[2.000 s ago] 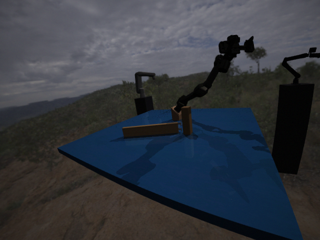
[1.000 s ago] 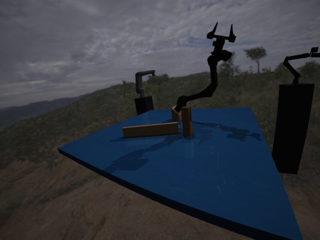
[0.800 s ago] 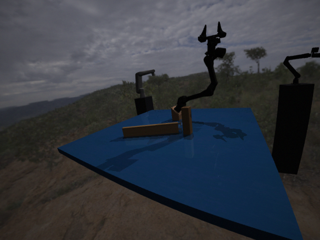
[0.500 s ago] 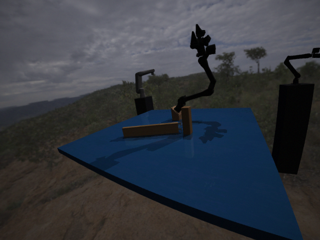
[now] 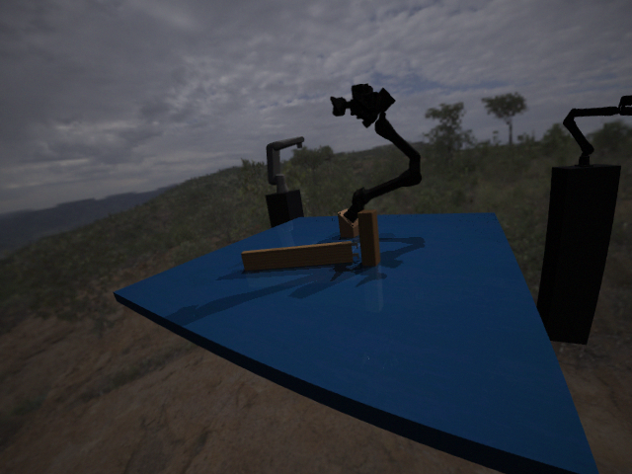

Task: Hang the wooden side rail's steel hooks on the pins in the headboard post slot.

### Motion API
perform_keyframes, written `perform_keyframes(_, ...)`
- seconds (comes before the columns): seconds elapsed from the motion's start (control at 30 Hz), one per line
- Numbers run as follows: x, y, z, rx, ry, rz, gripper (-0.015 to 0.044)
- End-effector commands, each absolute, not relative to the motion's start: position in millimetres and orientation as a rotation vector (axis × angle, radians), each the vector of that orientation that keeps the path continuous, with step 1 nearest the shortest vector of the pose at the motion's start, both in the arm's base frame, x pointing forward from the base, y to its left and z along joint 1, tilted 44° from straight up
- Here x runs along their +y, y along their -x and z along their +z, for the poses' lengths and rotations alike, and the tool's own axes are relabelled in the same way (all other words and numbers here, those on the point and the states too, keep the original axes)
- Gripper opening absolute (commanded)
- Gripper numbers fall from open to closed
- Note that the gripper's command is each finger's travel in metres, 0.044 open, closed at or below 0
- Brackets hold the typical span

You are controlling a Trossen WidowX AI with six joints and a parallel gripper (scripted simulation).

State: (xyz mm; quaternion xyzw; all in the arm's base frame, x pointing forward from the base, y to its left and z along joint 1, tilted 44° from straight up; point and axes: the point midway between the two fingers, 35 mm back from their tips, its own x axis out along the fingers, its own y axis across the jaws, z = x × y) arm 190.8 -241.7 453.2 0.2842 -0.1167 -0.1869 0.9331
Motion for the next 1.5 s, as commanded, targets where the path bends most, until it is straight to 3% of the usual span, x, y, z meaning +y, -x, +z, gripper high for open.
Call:
perform_keyframes(0.0, -225.7, -218.2, 413.0, -0.153, -0.941, -0.274, 0.044)
perform_keyframes(0.47, -108.8, -278.0, 273.3, 0.454, -2.256, -0.193, 0.044)
perform_keyframes(0.83, 6.0, -256.2, 190.5, 1.149, -3.028, -0.802, 0.044)
perform_keyframes(0.97, 29.3, -243.7, 176.8, 1.294, -3.121, -1.063, 0.044)
perform_keyframes(1.47, 29.3, -243.7, 176.8, 1.294, -3.121, -1.063, 0.044)
